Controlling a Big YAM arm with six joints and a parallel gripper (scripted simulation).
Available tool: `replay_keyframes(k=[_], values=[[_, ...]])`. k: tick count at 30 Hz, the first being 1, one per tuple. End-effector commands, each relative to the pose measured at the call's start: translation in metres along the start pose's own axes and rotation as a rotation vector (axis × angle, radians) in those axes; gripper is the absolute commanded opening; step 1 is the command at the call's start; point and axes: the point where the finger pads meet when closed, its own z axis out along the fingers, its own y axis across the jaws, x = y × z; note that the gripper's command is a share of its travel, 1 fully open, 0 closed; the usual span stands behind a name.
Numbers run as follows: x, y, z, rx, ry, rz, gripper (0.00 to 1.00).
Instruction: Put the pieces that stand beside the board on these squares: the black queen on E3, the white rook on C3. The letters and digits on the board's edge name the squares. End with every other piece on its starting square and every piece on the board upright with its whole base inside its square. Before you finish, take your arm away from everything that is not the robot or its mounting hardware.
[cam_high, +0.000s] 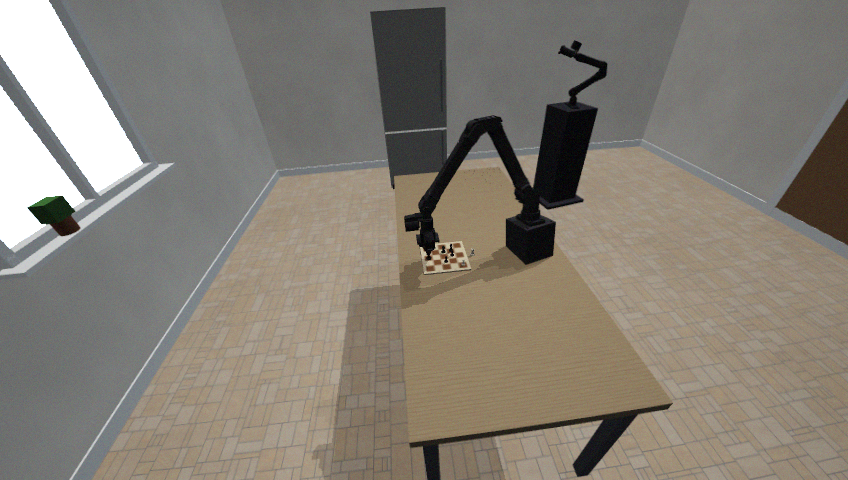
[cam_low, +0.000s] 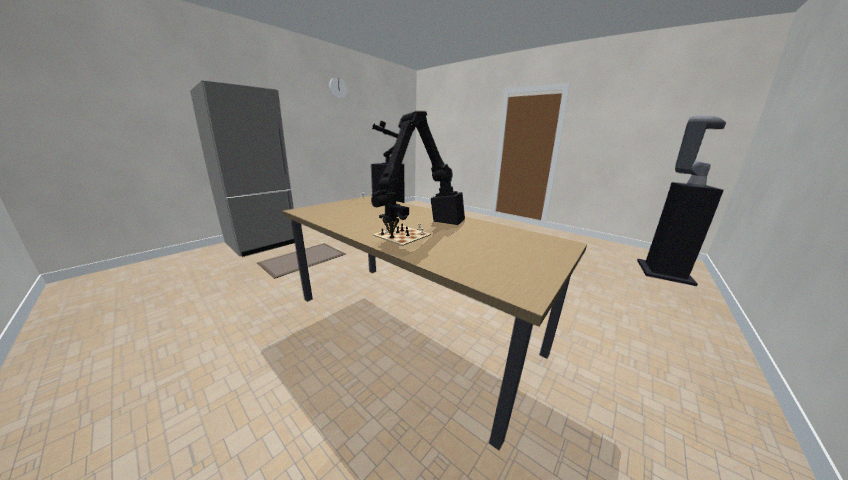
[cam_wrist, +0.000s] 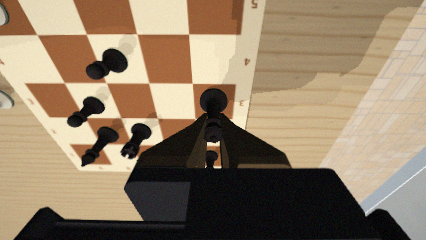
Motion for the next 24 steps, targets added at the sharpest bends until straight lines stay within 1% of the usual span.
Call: replay_keyframes(k=[1, 11, 12, 14, 15, 17, 18, 20, 21, 24], values=[[0.0034, -0.0061, -0.0032, 0.018, -0.005, -0.005, 0.0], [0.0034, -0.0061, -0.0032, 0.018, -0.005, -0.005, 0.0], [0.0034, -0.0061, -0.0032, 0.018, -0.005, -0.005, 0.08], [0.0034, -0.0061, -0.0032, 0.018, -0.005, -0.005, 0.08], [0.0034, -0.0061, -0.0032, 0.018, -0.005, -0.005, 0.16], [0.0034, -0.0061, -0.0032, 0.018, -0.005, -0.005, 0.16], [0.0034, -0.0061, -0.0032, 0.018, -0.005, -0.005, 0.24], [0.0034, -0.0061, -0.0032, 0.018, -0.005, -0.005, 0.24], [0.0034, -0.0061, -0.0032, 0.018, -0.005, -0.005, 0.32], [0.0034, -0.0061, -0.0032, 0.018, -0.005, -0.005, 0.32]])
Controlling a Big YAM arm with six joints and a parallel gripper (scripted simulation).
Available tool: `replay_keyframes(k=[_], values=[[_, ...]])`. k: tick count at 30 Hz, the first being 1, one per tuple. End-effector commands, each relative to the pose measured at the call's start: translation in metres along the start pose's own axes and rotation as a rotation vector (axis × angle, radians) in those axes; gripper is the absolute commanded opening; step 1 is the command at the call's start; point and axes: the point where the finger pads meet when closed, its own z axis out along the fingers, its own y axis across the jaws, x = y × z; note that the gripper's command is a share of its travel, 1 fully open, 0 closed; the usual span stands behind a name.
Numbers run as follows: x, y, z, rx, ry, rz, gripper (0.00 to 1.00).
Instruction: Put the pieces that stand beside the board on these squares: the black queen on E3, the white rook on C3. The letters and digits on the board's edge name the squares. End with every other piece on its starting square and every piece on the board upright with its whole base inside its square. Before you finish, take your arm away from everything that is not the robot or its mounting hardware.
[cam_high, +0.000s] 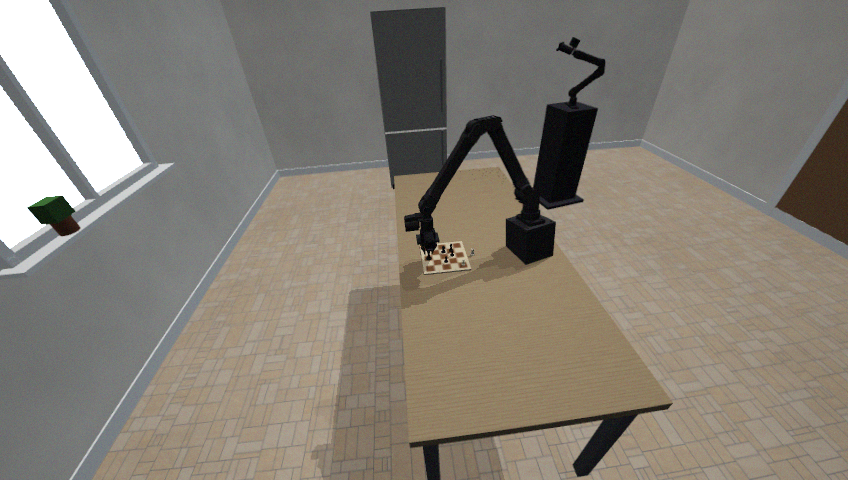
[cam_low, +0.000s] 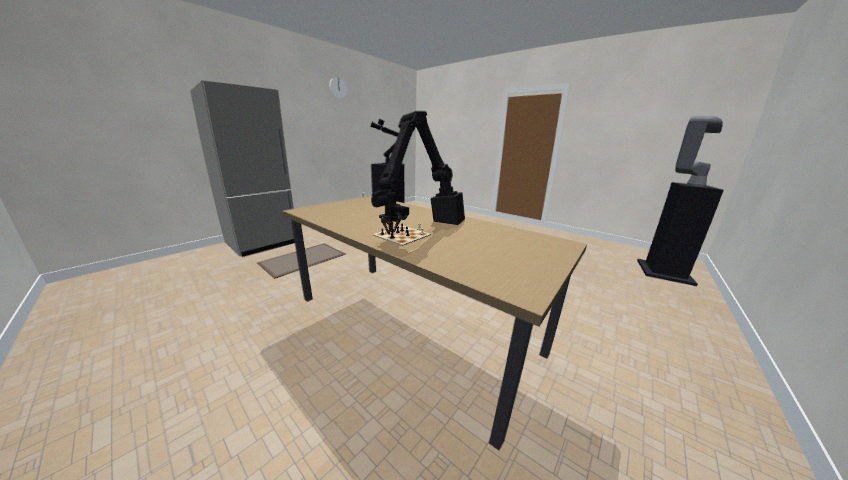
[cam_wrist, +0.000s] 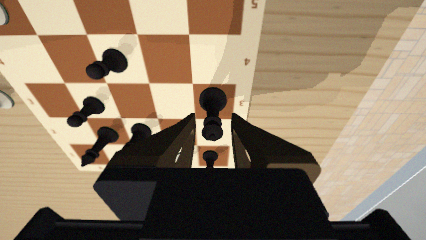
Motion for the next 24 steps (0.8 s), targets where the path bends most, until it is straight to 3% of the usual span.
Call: replay_keyframes(k=[1, 2, 12, 20, 24], values=[[0.003, -0.006, -0.003, 0.018, -0.005, -0.005, 0.32], [0.003, -0.006, -0.003, 0.018, -0.005, -0.005, 0.4], [0.004, -0.006, -0.005, 0.02, -0.005, -0.005, 0.4], [-0.002, -0.008, -0.027, 0.029, -0.006, -0.011, 0.4], [-0.005, -0.014, -0.047, 0.042, -0.007, 0.0, 0.4]])
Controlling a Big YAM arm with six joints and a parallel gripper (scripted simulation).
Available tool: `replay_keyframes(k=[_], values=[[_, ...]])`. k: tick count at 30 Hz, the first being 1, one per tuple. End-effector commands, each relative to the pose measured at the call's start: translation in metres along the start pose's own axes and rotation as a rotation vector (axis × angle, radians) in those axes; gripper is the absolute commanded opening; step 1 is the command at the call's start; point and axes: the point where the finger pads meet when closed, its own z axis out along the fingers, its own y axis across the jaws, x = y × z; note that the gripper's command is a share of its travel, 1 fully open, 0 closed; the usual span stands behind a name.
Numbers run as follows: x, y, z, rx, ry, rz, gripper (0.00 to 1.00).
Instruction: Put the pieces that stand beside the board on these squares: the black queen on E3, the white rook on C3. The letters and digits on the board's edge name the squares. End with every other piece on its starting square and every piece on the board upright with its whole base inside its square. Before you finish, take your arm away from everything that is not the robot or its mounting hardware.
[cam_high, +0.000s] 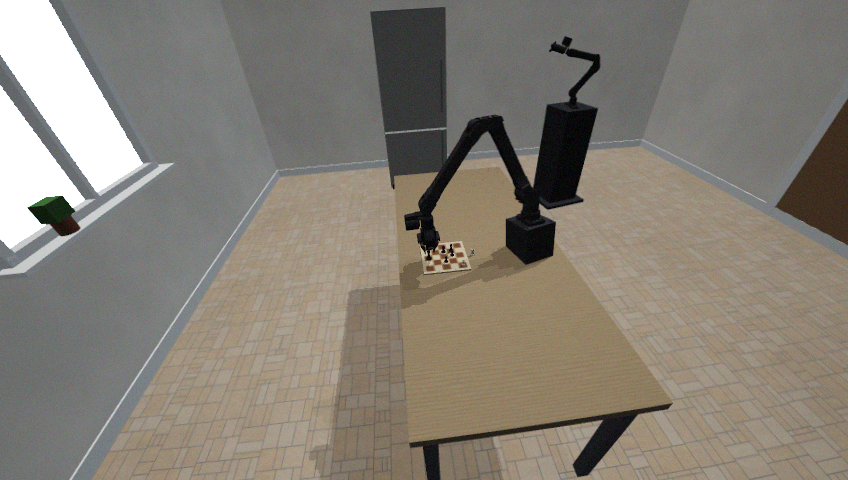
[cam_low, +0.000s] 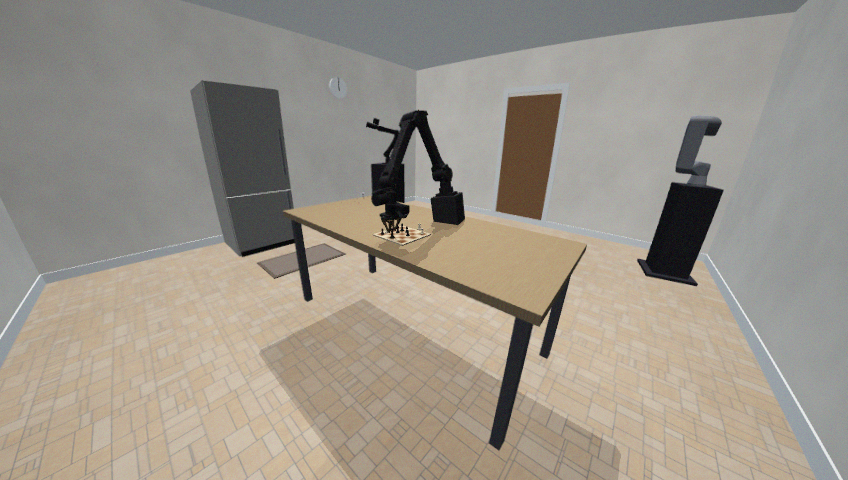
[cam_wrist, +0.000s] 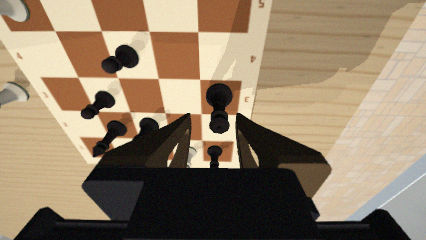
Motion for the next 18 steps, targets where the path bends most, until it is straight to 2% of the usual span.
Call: replay_keyframes(k=[1, 3, 8, 10, 14, 18], values=[[-0.005, -0.021, -0.047, 0.069, -0.008, 0.006, 0.4], [-0.005, -0.03, -0.064, 0.088, -0.009, 0.009, 0.4], [-0.004, -0.03, -0.093, 0.092, -0.009, 0.01, 0.4], [-0.004, -0.03, -0.093, 0.092, -0.009, 0.01, 0.4], [-0.004, -0.029, -0.108, 0.093, -0.009, 0.01, 0.4], [-0.004, -0.029, -0.114, 0.093, -0.01, 0.01, 0.4]])
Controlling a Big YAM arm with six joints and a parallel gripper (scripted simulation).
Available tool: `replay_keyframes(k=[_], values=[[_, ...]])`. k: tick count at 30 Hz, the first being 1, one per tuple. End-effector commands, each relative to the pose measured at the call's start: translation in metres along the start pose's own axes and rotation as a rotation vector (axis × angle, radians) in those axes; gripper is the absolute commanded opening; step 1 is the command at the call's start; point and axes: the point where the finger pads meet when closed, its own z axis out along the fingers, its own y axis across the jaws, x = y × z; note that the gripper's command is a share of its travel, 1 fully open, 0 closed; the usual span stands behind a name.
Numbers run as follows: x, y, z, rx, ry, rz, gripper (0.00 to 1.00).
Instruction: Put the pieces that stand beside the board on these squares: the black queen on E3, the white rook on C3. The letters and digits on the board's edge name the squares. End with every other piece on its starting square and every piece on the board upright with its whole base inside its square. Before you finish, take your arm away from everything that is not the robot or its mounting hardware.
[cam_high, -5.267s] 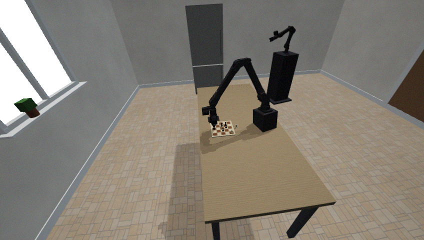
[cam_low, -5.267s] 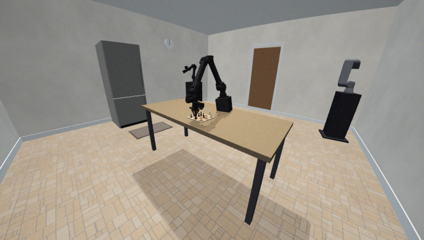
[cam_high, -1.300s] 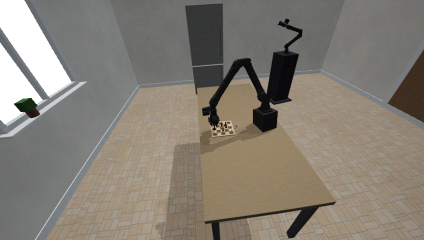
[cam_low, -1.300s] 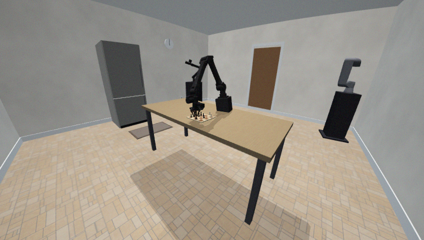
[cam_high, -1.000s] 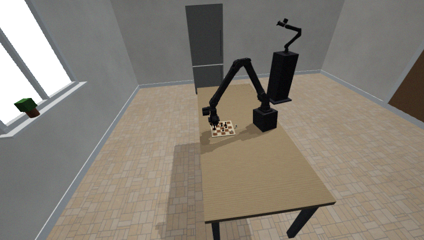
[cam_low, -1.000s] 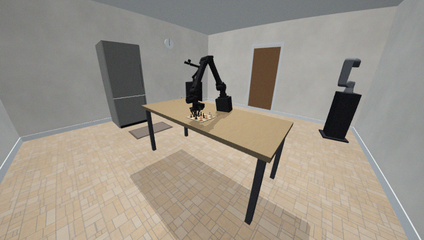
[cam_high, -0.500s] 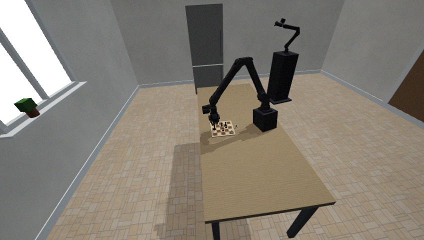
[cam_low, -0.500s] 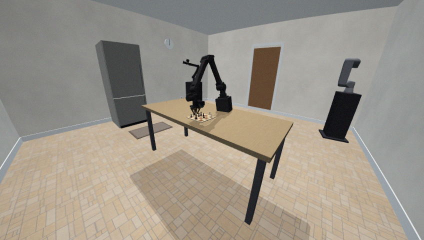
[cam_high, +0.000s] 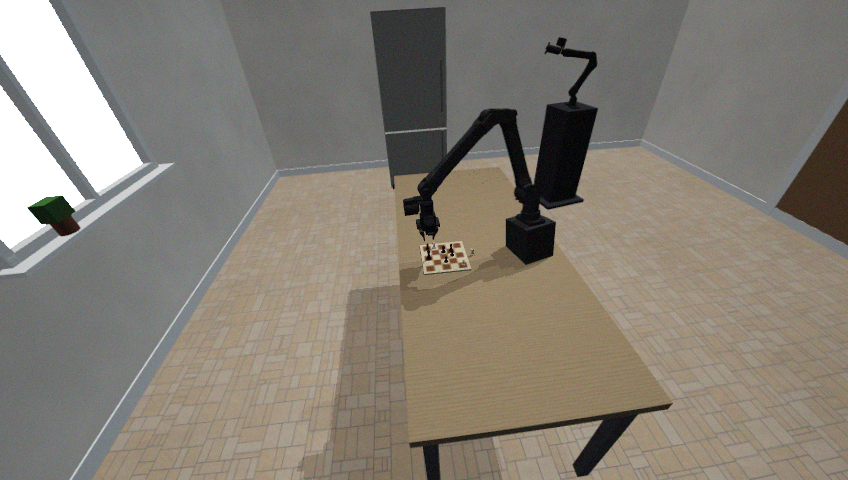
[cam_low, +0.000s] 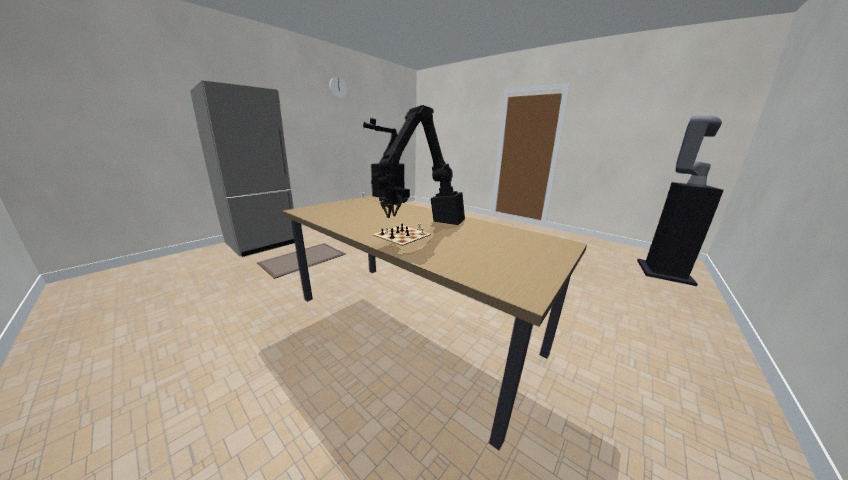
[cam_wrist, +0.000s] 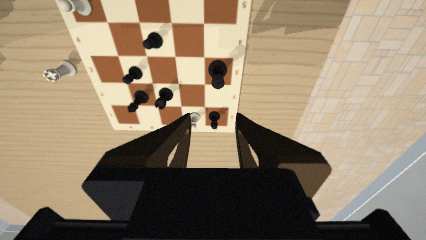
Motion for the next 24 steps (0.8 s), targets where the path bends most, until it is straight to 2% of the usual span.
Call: replay_keyframes(k=[1, 2, 3, 24], values=[[-0.0037, -0.031, -0.0369, 0.08, -0.008, 0.017, 0.4], [-0.0026, -0.0303, -0.034, 0.074, -0.007, 0.019, 0.4], [-0.002, -0.03, -0.0329, 0.071, -0.007, 0.02, 1.0], [-0.002, -0.0312, -0.0331, 0.076, -0.007, 0.021, 1.0]])
